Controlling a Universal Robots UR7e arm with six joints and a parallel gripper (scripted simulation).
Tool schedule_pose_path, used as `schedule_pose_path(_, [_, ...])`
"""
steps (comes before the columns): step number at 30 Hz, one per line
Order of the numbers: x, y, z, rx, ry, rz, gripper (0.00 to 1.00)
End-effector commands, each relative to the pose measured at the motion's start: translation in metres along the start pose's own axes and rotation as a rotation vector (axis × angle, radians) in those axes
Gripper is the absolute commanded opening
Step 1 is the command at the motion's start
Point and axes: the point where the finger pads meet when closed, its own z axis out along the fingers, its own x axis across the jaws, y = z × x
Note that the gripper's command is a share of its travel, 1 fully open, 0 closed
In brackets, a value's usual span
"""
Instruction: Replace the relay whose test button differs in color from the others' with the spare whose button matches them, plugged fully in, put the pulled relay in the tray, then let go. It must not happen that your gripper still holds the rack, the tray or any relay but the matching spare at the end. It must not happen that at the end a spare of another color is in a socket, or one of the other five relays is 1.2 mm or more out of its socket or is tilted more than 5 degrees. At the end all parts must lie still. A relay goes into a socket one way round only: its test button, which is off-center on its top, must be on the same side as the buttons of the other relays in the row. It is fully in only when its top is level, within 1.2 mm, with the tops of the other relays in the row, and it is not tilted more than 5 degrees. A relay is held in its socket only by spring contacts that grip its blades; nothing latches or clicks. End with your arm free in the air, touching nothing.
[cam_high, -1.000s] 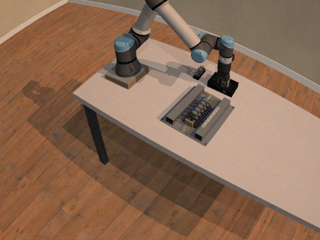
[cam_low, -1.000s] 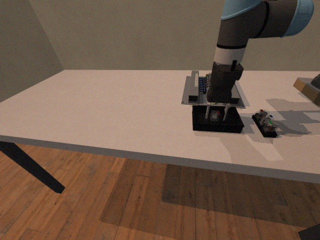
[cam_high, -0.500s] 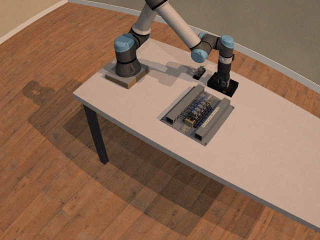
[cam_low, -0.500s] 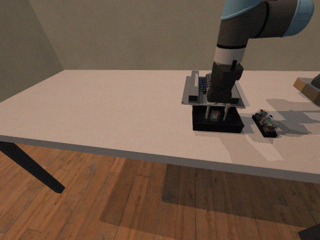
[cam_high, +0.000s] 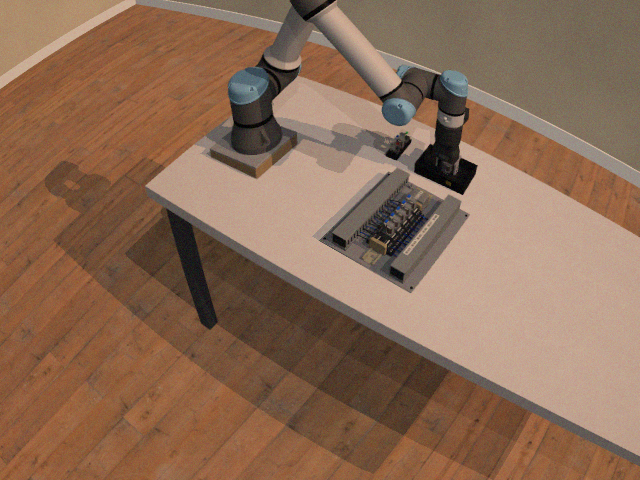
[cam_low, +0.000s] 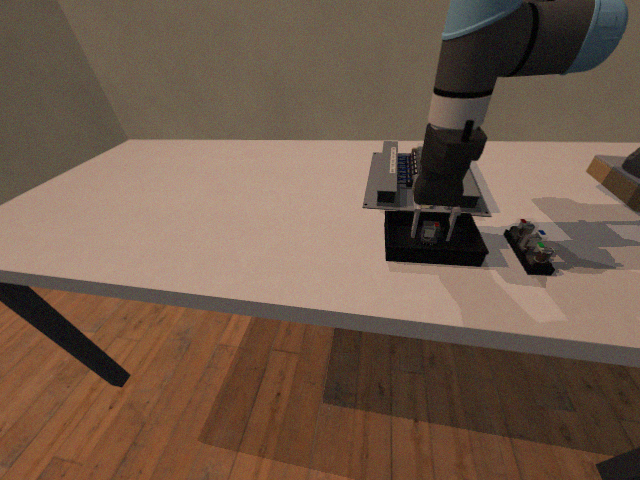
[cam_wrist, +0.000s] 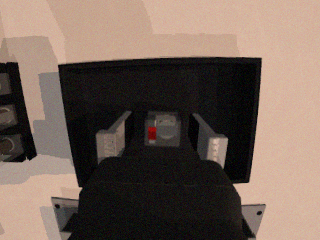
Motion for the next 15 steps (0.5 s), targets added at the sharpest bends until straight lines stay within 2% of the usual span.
schedule_pose_path(1, [0.0005, -0.0001, -0.0007, 0.000, 0.002, 0.000, 1.00])
schedule_pose_path(15, [0.0005, -0.0001, -0.0047, 0.000, 0.002, 0.000, 1.00])
